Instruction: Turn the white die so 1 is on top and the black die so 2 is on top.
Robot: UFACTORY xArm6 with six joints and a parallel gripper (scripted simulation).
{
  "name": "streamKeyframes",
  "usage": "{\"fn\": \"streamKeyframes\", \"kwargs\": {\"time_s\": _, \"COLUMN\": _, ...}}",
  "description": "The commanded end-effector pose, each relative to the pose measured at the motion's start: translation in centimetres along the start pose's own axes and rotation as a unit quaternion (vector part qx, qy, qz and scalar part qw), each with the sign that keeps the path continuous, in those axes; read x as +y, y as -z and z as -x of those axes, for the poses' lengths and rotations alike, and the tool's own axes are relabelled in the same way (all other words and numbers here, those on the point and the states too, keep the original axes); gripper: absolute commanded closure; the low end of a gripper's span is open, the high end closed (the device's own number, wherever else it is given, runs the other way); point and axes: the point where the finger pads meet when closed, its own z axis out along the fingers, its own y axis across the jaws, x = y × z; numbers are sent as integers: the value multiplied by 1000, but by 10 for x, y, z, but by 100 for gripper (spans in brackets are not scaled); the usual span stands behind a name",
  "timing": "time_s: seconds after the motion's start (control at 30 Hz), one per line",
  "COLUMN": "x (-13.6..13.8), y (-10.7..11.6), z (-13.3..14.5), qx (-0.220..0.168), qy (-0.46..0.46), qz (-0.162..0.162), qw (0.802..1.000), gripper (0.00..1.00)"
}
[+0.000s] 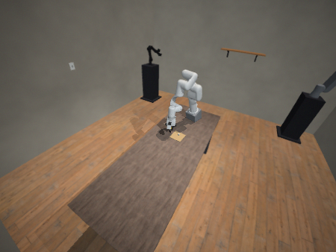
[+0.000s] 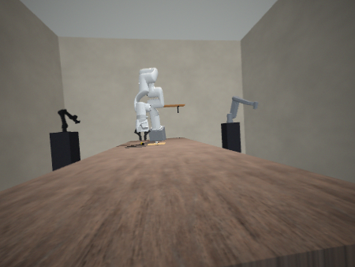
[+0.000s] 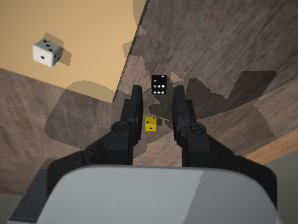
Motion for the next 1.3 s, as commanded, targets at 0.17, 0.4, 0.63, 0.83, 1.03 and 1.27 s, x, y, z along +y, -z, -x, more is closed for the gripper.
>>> {"fn": "streamKeyframes", "kwargs": {"time_s": 0.17, "x": 1, "y": -10, "z": -1, "qx": 1, "qy": 0, "qz": 1, "qw": 1000, "gripper": 69}}
{"fn": "streamKeyframes", "kwargs": {"time_s": 0.4, "x": 1, "y": -13, "z": -1, "qx": 1, "qy": 0, "qz": 1, "qw": 1000, "gripper": 69}}
{"fn": "streamKeyframes", "kwargs": {"time_s": 0.63, "x": 1, "y": -14, "z": -1, "qx": 1, "qy": 0, "qz": 1, "qw": 1000, "gripper": 69}}
{"fn": "streamKeyframes", "kwargs": {"time_s": 0.83, "x": 1, "y": -14, "z": -1, "qx": 1, "qy": 0, "qz": 1, "qw": 1000, "gripper": 69}}
{"fn": "streamKeyframes", "kwargs": {"time_s": 1.03, "x": 1, "y": -14, "z": -1, "qx": 1, "qy": 0, "qz": 1, "qw": 1000, "gripper": 69}}
{"fn": "streamKeyframes", "kwargs": {"time_s": 1.27, "x": 1, "y": -14, "z": -1, "qx": 1, "qy": 0, "qz": 1, "qw": 1000, "gripper": 69}}
